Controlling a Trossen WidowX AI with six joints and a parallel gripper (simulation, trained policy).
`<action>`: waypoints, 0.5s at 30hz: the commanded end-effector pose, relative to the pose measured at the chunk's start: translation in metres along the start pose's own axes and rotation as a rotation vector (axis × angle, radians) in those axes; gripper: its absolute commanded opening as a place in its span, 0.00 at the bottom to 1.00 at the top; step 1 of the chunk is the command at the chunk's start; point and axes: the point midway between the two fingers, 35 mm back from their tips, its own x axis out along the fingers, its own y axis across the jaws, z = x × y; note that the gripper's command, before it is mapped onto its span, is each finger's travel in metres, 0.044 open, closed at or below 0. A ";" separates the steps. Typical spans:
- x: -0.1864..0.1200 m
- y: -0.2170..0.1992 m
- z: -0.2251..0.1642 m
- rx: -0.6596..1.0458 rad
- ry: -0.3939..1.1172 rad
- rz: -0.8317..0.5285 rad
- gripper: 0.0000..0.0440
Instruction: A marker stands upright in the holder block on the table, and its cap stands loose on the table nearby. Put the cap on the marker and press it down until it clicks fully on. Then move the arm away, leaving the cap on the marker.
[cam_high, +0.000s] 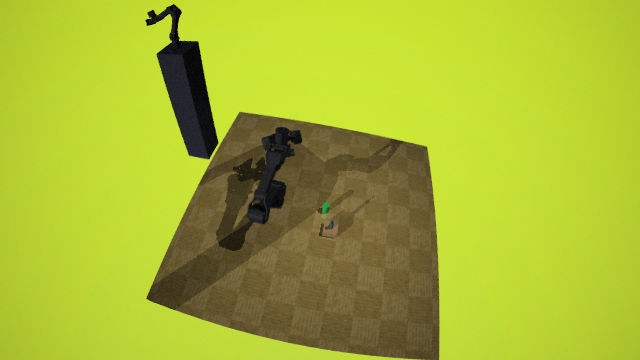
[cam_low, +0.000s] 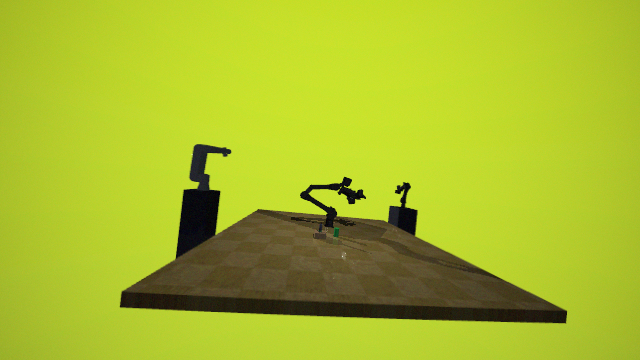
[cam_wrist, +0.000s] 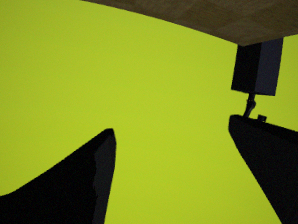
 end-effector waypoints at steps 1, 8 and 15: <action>0.000 0.004 0.006 0.010 -0.051 0.000 0.74; -0.002 0.010 0.018 0.034 -0.133 0.004 0.75; -0.004 0.016 0.029 0.060 -0.212 0.008 0.74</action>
